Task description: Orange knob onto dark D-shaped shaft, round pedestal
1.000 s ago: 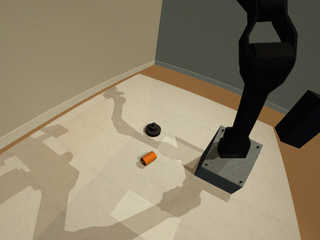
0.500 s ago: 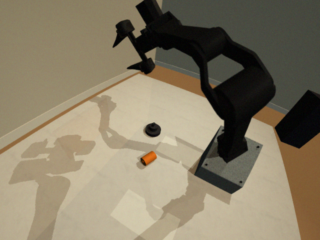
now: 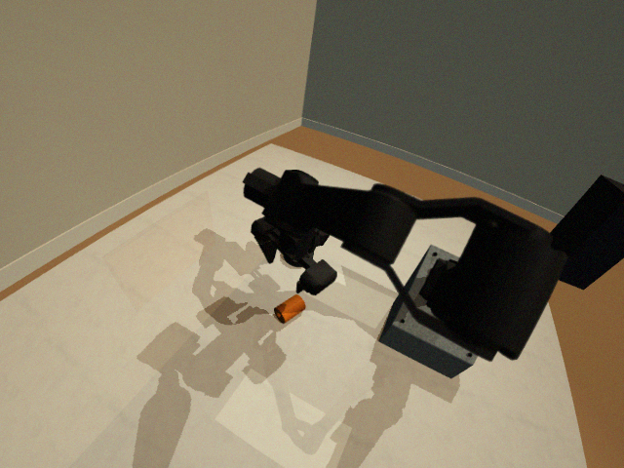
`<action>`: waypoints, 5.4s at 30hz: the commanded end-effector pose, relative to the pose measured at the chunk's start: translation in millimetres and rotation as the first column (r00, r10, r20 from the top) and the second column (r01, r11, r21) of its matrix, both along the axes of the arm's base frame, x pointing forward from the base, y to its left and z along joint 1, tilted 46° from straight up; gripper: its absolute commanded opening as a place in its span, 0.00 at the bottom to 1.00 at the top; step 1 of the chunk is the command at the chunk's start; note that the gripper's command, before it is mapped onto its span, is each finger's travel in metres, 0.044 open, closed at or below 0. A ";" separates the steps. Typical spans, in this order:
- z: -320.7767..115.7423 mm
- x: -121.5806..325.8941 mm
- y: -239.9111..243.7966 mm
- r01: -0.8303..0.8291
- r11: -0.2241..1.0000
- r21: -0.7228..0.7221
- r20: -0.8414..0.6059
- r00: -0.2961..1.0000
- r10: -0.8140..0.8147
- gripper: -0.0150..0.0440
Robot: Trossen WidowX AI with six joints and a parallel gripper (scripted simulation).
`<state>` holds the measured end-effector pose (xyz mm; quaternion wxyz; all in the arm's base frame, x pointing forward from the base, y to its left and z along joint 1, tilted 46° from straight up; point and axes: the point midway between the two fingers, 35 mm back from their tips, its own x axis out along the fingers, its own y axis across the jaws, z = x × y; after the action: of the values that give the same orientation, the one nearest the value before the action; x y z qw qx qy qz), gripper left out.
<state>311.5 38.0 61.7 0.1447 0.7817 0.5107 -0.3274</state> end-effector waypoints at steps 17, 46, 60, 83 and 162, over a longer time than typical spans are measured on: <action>-30.1 -25.2 41.2 -0.036 0.999 -0.002 -0.120 0.992 0.035 1.00; -57.1 -19.8 69.9 -0.036 0.999 0.001 -0.120 0.992 0.036 0.87; -57.1 -19.8 69.9 -0.036 0.999 0.001 -0.120 0.992 0.036 0.64; -43.6 -16.4 70.3 -0.089 0.981 -0.173 -0.207 0.977 0.053 0.56; 8.2 8.9 102.9 -0.437 0.514 -0.738 -0.551 0.830 -0.086 0.69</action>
<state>320.6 141.3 70.3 0.3926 0.4341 0.3869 -0.7126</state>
